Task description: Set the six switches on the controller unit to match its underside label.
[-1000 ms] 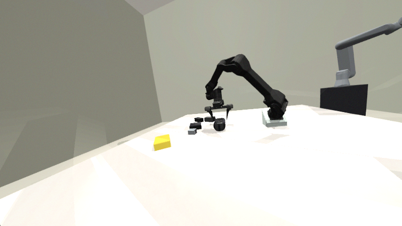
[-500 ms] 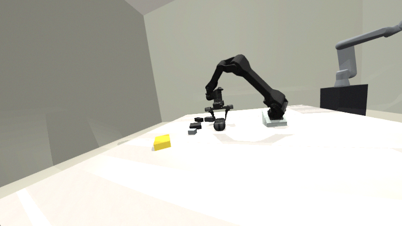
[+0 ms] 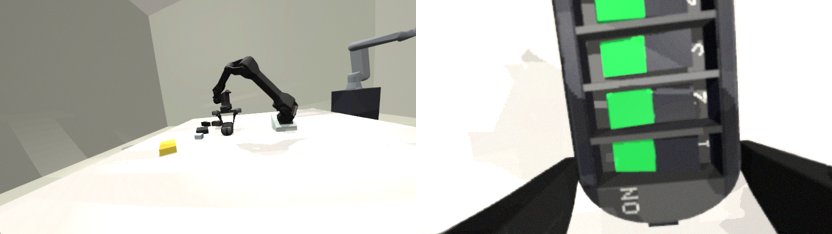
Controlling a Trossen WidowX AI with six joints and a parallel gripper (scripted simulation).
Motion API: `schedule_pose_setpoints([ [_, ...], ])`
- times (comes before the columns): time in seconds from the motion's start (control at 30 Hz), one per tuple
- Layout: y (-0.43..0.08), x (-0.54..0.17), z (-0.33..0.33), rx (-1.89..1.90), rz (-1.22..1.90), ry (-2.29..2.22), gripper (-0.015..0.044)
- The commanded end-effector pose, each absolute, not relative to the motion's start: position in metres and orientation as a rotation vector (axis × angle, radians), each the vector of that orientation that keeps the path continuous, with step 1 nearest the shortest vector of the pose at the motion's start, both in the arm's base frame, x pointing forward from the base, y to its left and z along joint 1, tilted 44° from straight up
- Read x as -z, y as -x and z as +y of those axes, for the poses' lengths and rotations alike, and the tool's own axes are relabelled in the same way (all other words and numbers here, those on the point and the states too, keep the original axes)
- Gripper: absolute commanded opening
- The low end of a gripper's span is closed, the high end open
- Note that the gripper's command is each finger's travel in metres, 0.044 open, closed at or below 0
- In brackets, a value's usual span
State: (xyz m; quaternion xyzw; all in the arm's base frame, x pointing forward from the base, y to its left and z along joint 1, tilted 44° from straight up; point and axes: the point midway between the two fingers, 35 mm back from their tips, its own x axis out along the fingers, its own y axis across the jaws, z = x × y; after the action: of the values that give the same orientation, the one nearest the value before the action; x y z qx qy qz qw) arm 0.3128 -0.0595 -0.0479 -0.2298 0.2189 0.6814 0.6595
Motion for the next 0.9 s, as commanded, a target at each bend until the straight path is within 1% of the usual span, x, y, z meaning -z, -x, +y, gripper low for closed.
schedule_pose_setpoints([
  [0.0,-0.313,0.043,-0.061,-1.540,0.495,0.525,0.0336],
  [0.87,-0.313,0.023,-0.066,-1.530,0.533,0.563,0.0336],
])
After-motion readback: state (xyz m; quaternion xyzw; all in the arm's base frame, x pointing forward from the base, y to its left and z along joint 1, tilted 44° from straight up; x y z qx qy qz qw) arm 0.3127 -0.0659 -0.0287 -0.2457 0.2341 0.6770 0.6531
